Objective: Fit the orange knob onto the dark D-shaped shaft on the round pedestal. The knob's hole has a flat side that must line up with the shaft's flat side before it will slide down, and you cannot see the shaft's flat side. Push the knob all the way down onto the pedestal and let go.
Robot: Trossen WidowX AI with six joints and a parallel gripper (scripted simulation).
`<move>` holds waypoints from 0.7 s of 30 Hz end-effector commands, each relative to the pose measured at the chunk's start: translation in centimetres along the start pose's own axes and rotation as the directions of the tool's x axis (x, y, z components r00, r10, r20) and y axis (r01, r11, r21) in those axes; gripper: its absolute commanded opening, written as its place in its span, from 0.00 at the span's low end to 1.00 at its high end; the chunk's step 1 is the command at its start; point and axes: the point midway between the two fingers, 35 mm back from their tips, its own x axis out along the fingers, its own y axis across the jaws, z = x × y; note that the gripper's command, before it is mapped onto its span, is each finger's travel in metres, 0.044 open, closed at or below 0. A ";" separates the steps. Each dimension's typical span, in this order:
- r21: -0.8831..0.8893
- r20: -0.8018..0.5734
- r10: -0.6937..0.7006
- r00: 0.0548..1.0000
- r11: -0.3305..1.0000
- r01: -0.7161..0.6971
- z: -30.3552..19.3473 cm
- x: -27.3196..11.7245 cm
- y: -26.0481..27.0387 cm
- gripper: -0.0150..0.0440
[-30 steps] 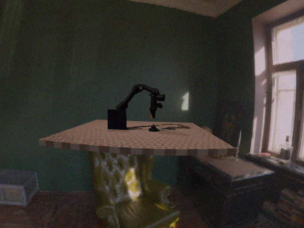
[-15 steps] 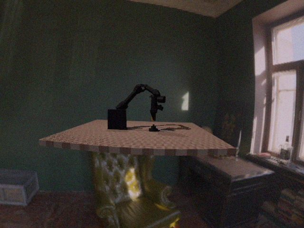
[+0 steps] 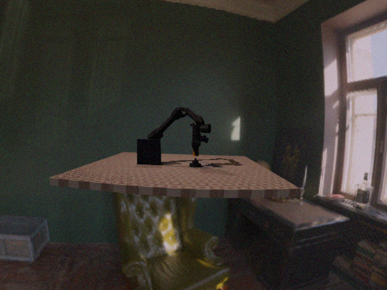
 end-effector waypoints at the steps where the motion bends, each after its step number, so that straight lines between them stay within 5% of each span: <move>1: 0.008 -0.004 0.004 1.000 1.000 -0.004 -0.1 1.2 0.0 0.25; 21: -0.001 -0.003 0.004 1.000 1.000 -0.004 0.2 1.7 0.0 0.25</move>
